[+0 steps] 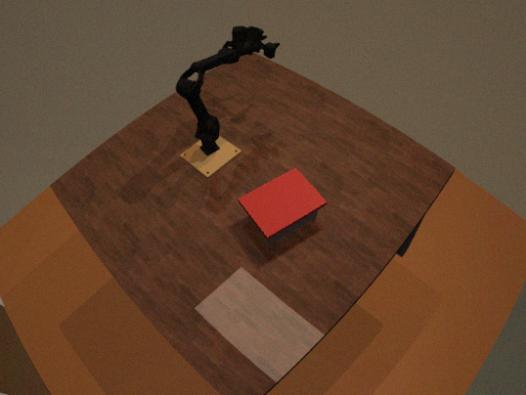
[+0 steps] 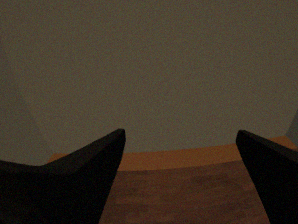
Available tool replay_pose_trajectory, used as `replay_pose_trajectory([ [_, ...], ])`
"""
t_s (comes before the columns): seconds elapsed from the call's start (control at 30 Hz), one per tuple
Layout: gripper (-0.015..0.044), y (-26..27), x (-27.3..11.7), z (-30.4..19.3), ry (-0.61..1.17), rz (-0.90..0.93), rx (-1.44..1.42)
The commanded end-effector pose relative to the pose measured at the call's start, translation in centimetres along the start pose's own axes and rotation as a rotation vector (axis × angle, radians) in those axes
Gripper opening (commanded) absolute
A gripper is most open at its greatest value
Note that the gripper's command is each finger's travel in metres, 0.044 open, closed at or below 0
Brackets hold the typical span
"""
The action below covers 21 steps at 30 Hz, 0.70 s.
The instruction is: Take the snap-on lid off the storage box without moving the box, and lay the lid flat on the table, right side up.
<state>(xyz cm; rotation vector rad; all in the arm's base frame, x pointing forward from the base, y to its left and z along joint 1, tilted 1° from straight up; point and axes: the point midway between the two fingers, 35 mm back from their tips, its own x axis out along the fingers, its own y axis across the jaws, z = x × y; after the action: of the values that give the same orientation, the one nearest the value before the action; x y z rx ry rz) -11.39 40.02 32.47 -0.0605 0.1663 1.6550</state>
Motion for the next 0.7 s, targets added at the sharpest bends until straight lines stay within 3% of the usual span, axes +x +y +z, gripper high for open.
replay_pose_trajectory([
  [0.0, 0.0374, -0.3, 0.0, 0.0, 0.002, -0.007, 0.007],
  [0.2, 0.0235, -9.9, -0.4, -1.0, 0.036, -0.243, 0.254],
  [0.4, 0.0235, -17.5, -2.5, -2.0, 0.026, -0.448, 0.472],
  [0.67, 0.0235, -28.0, -8.8, -4.3, -0.073, -0.783, 0.833],
])
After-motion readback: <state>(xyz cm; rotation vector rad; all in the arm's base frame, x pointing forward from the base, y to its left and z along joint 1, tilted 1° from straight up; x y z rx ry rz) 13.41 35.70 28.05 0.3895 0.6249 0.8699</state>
